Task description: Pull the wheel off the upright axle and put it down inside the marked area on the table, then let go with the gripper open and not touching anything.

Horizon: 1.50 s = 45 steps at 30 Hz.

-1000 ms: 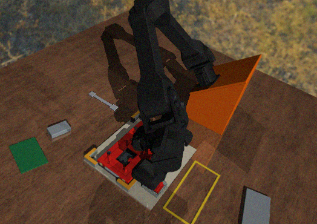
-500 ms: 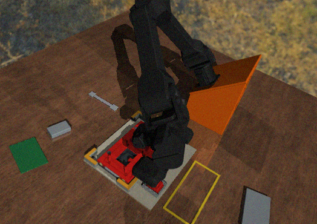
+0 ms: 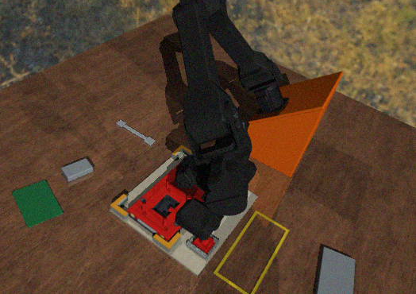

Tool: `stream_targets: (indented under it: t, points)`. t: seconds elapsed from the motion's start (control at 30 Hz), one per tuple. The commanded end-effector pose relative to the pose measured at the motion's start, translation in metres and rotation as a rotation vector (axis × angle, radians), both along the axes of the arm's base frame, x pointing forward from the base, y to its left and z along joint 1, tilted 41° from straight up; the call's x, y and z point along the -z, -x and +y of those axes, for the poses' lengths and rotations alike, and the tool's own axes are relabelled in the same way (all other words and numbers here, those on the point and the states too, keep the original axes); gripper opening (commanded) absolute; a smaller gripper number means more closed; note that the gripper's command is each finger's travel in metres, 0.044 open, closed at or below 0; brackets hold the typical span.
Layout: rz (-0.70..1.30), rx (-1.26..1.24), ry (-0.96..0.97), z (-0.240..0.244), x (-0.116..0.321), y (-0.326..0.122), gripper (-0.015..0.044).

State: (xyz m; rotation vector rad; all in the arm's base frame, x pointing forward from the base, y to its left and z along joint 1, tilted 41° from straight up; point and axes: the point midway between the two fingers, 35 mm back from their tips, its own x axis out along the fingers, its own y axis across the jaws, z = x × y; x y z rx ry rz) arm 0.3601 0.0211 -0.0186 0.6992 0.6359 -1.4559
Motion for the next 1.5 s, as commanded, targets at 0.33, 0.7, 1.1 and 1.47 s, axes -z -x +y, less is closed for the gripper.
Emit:
stream_targets:
  t: [0.33, 0.7, 1.1, 1.47]
  points:
    - [-0.003, -0.015, -0.011, 0.041, 0.010, 0.016, 0.0000]
    - [-0.010, -0.002, -0.012, 0.087, 0.045, 0.053, 0.0000]
    - [-0.010, -0.002, -0.012, 0.073, 0.062, 0.052, 0.0000]
    - [-0.011, -0.003, -0.010, 0.031, 0.112, 0.049, 0.0000]
